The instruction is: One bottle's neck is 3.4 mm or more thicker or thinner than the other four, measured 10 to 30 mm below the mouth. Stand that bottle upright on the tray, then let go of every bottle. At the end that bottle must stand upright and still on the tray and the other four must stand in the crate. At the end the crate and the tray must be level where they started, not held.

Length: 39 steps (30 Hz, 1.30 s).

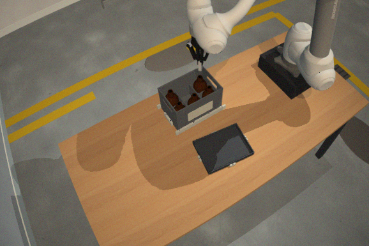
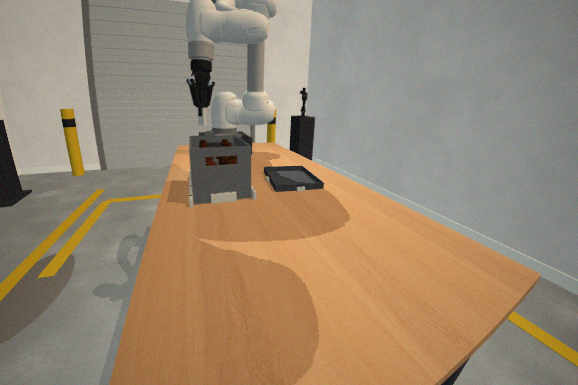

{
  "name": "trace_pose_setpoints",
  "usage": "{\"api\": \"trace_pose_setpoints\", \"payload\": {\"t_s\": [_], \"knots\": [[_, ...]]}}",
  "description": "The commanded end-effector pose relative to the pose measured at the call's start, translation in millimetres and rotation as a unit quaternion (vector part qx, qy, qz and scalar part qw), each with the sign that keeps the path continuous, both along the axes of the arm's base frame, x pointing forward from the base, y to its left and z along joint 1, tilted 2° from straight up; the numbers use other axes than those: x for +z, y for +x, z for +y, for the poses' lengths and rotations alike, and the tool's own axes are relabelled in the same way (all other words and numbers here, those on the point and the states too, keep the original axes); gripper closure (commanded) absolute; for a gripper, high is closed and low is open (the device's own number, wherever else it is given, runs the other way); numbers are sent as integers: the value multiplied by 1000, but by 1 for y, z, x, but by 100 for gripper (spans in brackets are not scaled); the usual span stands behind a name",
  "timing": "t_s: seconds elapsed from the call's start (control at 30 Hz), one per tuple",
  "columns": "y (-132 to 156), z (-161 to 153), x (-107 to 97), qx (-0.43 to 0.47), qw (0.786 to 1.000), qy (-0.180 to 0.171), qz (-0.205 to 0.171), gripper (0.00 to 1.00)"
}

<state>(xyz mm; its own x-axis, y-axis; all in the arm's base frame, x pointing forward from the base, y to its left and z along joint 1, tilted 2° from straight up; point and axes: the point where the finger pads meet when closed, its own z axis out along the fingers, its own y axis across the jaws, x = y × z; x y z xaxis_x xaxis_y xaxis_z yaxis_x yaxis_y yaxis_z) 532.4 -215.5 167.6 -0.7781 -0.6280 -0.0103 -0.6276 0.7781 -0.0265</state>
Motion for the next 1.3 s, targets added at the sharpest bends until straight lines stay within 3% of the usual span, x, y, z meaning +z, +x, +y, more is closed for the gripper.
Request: {"api": "trace_pose_setpoints", "payload": {"t_s": [0.0,0.67,0.8,0.97,1.2,1.23,1.27], "knots": [[1,-2,3,2,1000,1,-2,100],[1,-1,3,2,1000,1,-2,100],[4,16,3,2,1000,1,-2,100],[11,81,2,2,1000,1,-2,100],[11,83,2,2,1000,1,-2,100],[11,83,2,2,1000,1,-2,62],[11,83,2,2,1000,1,-2,62]]}}
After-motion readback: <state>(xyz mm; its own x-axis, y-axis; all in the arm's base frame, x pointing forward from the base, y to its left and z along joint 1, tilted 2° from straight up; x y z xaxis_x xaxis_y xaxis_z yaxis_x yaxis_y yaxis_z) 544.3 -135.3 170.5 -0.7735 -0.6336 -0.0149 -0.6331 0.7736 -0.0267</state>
